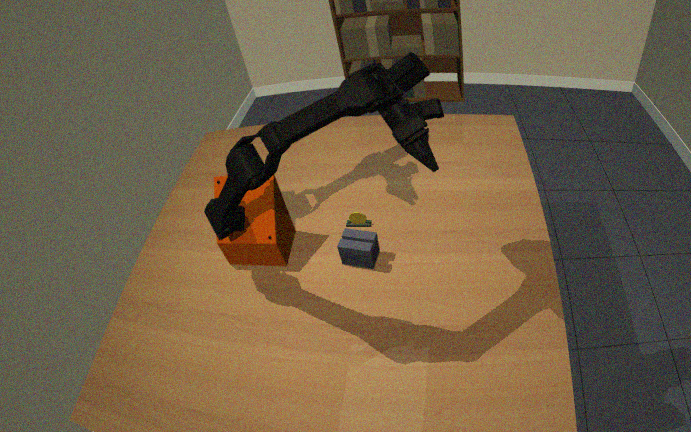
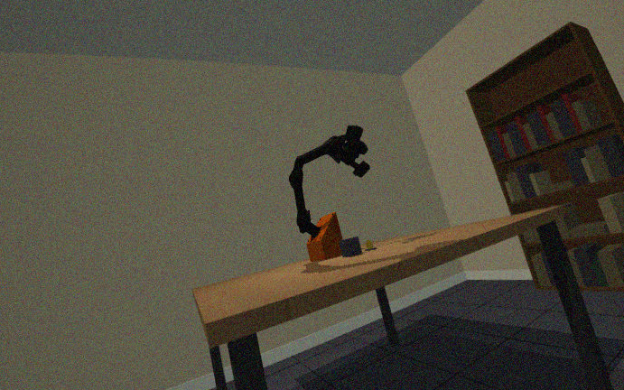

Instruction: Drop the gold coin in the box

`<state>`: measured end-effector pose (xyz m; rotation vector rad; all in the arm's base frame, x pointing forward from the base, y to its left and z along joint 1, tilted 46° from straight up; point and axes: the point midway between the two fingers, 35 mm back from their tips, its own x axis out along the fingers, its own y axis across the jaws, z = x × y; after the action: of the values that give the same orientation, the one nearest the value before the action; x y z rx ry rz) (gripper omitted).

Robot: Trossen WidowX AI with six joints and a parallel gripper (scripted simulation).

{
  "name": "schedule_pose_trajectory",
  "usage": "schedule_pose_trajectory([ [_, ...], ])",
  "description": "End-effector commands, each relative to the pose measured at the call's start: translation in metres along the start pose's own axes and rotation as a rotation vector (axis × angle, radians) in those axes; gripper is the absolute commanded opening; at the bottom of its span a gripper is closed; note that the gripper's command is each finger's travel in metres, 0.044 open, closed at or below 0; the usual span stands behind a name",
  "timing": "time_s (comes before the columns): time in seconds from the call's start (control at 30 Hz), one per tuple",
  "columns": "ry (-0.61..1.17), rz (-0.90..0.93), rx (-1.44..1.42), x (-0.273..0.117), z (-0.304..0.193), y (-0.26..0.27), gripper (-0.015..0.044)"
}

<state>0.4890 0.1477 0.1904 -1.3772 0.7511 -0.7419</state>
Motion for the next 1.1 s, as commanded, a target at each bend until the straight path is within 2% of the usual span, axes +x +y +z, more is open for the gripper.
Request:
schedule_pose_trajectory([
  [0.0, -0.002, 0.007, 0.002, 0.000, 0.000, 0.003, 0.0374],
  [0.27, 0.020, 0.346, 0.089, -0.007, -0.044, 0.119, 0.0164],
  [0.5, 0.269, 0.618, 0.169, -0.029, -0.129, 0.208, 0.0161],
  [0.67, 0.517, 0.711, 0.214, -0.051, -0.196, 0.243, 0.0161],
  [0.83, 0.528, 0.713, 0.216, -0.051, -0.199, 0.244, 0.0161],
  [1.07, 0.528, 0.712, 0.216, -0.029, -0.213, 0.268, 0.0161],
])
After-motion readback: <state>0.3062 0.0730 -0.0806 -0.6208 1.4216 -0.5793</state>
